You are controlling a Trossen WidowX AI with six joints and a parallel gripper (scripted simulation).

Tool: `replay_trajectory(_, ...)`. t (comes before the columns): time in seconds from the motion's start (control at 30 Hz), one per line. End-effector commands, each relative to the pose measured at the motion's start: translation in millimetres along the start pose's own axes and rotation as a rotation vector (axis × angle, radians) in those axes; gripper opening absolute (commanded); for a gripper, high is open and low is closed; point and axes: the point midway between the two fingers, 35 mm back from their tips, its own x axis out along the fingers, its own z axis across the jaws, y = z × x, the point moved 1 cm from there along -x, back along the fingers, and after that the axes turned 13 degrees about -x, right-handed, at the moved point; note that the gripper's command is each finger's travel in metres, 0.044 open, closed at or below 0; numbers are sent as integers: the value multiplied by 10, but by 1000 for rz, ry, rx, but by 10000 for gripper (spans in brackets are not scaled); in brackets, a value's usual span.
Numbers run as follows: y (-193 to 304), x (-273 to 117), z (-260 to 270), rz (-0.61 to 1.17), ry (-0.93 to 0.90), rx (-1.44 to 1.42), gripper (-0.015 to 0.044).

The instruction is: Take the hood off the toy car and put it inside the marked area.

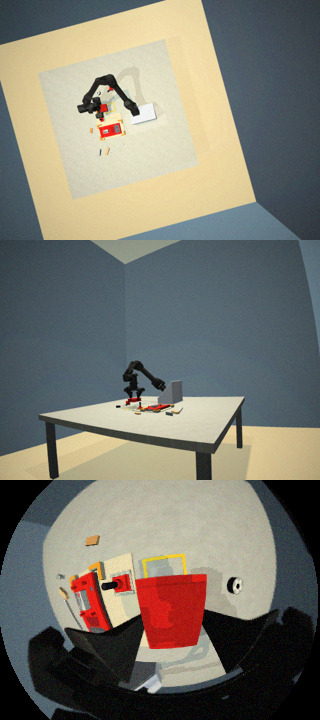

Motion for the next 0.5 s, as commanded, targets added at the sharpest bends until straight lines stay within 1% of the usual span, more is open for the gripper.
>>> replay_trajectory(0.0,16,44,9,5,2,-8,0)
replay_trajectory(0.47,25,173,6,5,4,-8,0)
